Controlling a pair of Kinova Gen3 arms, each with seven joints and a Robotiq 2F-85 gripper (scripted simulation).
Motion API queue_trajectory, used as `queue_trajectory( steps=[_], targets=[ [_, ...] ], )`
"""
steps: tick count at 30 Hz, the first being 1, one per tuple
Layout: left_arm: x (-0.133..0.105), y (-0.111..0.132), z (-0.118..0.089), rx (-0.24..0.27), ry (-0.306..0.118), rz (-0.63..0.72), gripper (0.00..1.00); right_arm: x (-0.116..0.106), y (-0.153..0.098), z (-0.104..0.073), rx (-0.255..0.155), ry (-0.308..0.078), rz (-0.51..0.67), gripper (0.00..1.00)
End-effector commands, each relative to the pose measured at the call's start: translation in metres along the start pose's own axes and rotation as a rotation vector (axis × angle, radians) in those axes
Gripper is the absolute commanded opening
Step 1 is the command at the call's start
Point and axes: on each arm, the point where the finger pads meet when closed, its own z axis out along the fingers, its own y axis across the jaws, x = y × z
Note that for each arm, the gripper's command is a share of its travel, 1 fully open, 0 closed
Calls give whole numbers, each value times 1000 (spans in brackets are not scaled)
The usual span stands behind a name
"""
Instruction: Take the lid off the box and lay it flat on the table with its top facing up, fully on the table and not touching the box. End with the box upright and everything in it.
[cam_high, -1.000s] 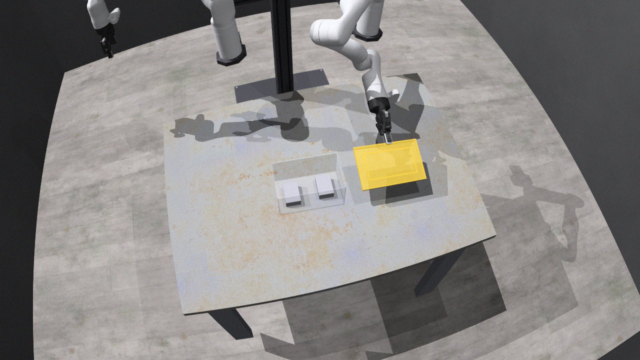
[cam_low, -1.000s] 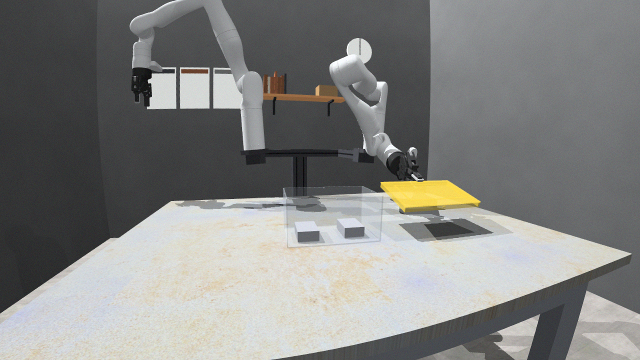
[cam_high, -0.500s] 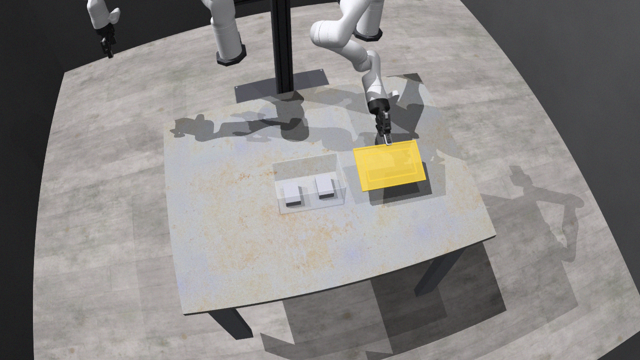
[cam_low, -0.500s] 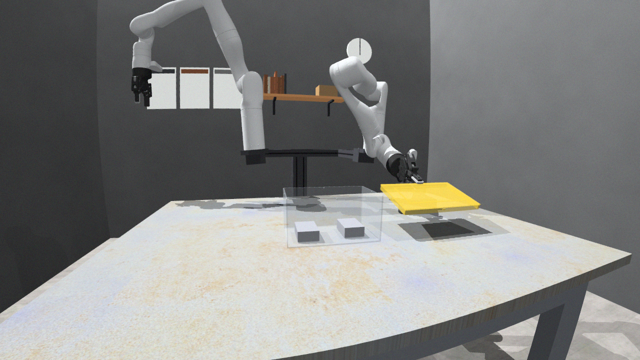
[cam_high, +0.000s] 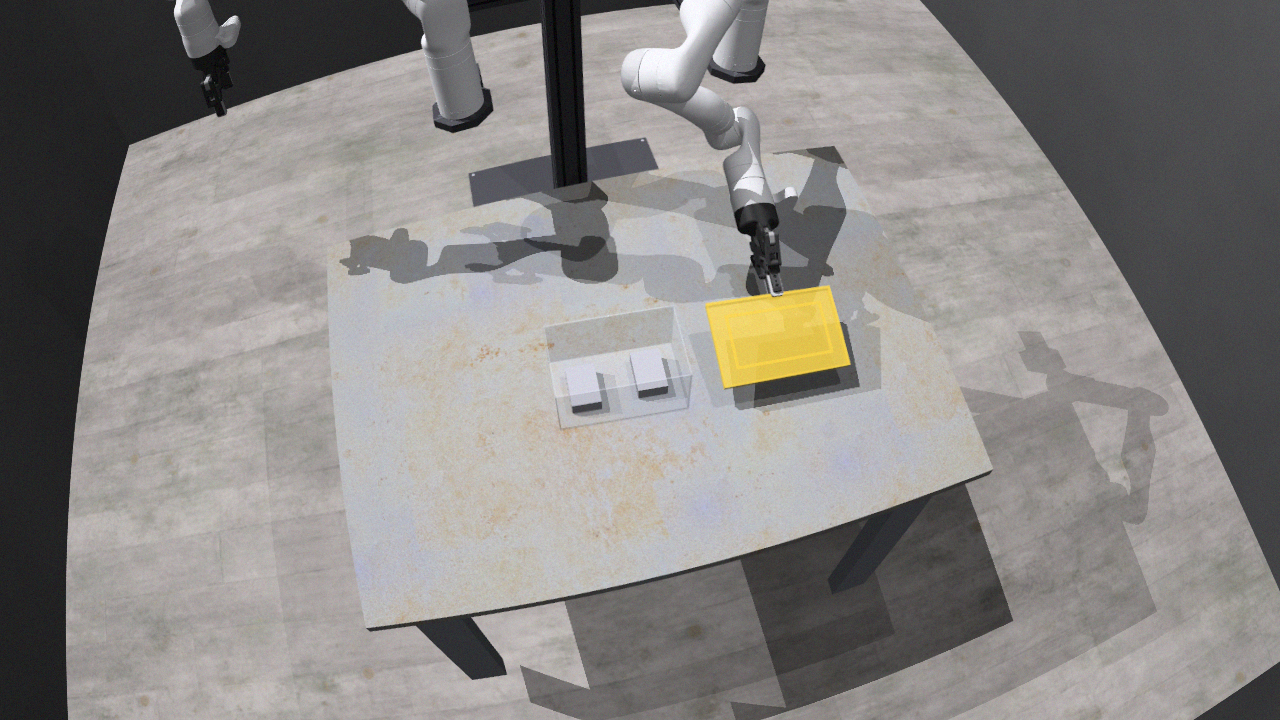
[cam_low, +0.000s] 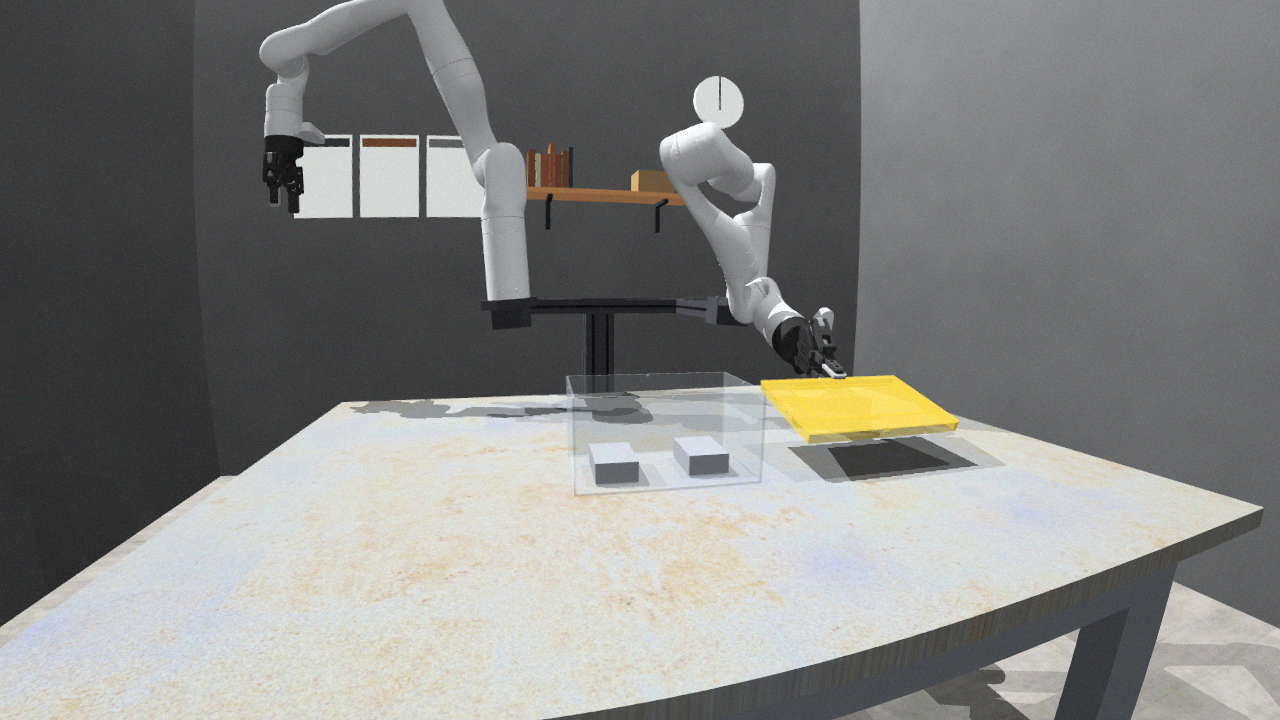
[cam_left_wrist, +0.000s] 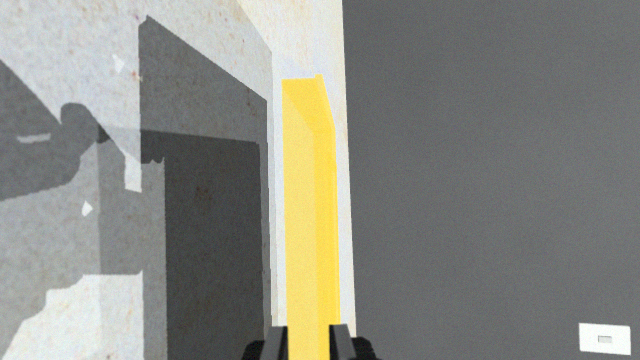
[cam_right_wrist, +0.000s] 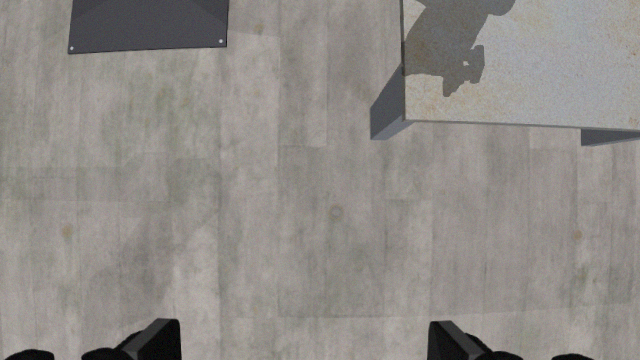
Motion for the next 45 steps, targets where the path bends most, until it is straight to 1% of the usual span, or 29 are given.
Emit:
queue_trajectory(
  steps=[1, 9, 25, 37, 45],
  targets=[
    [0, 1, 0, -2, 0, 0, 233, 0, 0, -1, 0, -2, 0, 1000],
    [0, -1, 1, -2, 0, 0, 233, 0, 0, -1, 0, -2, 0, 1000],
    [0, -17, 7, -2, 0, 0, 233, 0, 0, -1, 0, -2, 0, 1000],
    [0, -20, 8, -2, 0, 0, 233, 0, 0, -1, 0, -2, 0, 1000],
    [0, -30, 11, -2, 0, 0, 233, 0, 0, -1, 0, -2, 0, 1000]
  ],
)
